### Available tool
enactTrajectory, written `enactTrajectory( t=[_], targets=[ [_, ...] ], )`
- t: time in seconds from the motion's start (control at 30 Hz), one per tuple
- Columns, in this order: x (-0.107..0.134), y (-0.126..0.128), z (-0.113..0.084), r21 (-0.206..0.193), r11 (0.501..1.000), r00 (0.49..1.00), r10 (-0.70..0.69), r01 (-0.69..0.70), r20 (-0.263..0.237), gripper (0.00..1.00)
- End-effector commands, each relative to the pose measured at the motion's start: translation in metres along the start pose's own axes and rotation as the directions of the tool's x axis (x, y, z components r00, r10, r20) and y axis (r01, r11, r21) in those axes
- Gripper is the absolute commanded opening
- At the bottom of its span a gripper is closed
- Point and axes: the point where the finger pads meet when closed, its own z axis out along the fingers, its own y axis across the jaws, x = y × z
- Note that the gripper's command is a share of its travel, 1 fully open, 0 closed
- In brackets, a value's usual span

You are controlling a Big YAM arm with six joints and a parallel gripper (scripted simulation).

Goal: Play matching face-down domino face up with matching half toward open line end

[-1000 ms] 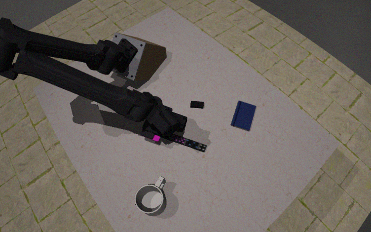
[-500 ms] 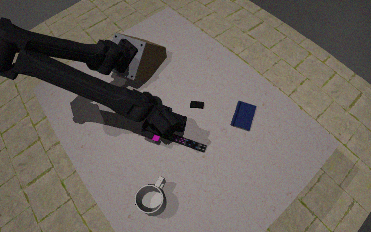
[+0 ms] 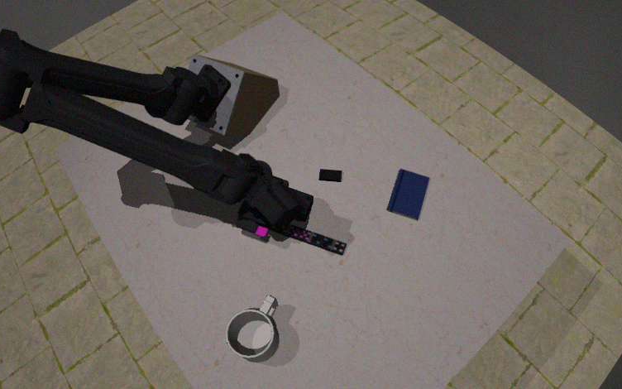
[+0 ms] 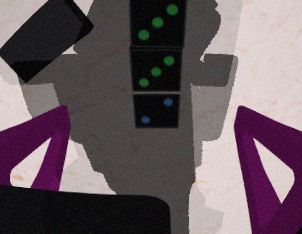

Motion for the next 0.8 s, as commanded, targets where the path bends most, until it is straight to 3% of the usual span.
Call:
enactTrajectory(
  t=[0.0,0.27,0.77],
  targets=[
    [-0.004,-0.003,-0.016,0.005,1.0,1.0,0.005,-0.005,0.012,0.94],
    [-0.011,-0.01,-0.075,0.016,1.0,0.999,0.02,-0.021,0.036,0.94],
    [-0.003,-0.002,-0.067,0.013,1.0,0.999,-0.021,0.021,0.029,0.94]
  ],
)
